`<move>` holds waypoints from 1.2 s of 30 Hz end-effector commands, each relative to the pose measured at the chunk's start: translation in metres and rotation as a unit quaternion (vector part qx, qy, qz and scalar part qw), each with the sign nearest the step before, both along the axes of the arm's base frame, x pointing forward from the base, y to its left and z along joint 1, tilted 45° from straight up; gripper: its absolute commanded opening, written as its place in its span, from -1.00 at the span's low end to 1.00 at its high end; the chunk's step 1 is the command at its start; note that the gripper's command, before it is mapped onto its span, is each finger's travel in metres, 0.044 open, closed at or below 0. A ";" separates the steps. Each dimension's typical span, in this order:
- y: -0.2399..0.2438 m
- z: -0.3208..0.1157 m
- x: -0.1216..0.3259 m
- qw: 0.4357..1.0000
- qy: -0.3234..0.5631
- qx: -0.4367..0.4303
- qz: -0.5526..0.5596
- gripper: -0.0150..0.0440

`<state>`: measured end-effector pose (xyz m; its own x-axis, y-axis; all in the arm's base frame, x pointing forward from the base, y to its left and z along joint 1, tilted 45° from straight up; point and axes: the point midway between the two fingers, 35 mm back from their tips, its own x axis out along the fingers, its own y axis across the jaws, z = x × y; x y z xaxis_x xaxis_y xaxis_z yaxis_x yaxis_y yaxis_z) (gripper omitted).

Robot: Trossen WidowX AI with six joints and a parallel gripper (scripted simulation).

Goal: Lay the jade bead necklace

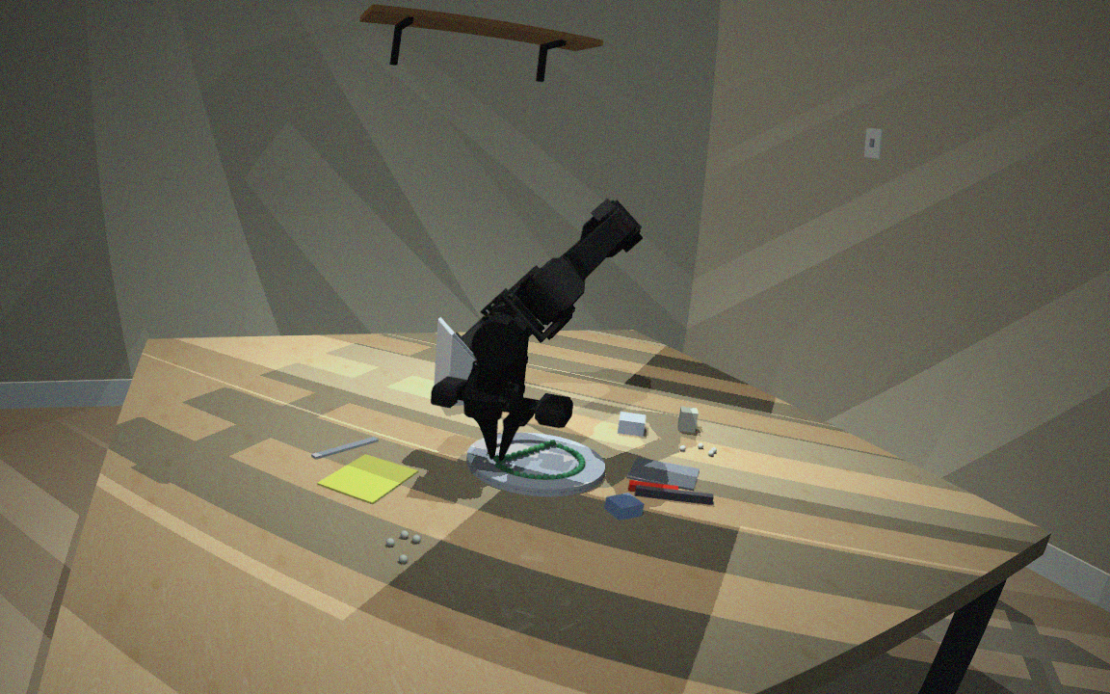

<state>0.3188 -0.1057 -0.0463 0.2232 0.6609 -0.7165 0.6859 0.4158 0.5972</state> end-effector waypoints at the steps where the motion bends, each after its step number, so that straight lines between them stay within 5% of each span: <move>1: 0.005 -0.004 -0.001 1.000 0.007 0.006 0.003 -0.49; 29: 0.005 -0.004 -0.001 1.000 0.007 0.006 0.003 -0.49; 36: 0.003 -0.002 -0.001 1.000 0.002 0.002 0.003 0.13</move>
<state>0.3181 -0.1028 -0.0482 0.2155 0.6649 -0.7152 0.6863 0.4179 0.5952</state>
